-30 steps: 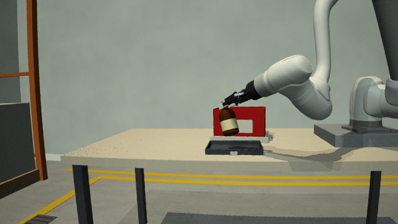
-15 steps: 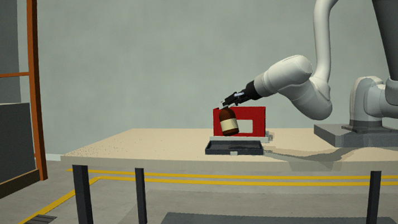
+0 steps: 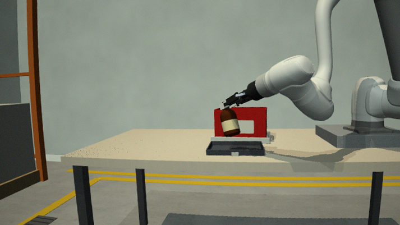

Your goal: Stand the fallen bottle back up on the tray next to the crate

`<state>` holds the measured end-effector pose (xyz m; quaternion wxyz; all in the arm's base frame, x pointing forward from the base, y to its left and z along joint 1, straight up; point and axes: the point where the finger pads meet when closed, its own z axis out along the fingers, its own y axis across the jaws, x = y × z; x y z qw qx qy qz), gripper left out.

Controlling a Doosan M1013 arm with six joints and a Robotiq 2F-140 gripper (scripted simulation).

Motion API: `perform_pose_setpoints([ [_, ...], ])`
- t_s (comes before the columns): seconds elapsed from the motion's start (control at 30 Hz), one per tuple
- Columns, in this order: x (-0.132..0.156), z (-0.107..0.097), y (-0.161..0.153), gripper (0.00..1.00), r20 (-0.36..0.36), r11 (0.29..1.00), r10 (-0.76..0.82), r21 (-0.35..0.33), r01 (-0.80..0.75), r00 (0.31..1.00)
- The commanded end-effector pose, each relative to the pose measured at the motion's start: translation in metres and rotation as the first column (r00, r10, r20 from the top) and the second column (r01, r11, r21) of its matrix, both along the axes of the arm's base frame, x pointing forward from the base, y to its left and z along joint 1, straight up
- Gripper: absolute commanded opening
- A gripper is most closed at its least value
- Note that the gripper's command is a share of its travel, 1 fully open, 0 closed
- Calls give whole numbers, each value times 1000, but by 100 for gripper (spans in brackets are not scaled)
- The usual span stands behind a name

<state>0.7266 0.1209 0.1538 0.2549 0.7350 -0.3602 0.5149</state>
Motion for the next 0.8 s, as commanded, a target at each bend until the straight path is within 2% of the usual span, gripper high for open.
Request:
perform_pose_setpoints([
  [0.0, 0, 0, 0, 10, 0, 1000, 0, 0, 0, 1000],
  [0.77, 0, 0, -3, 10, 0, 1000, 0, 0, 0, 1000],
])
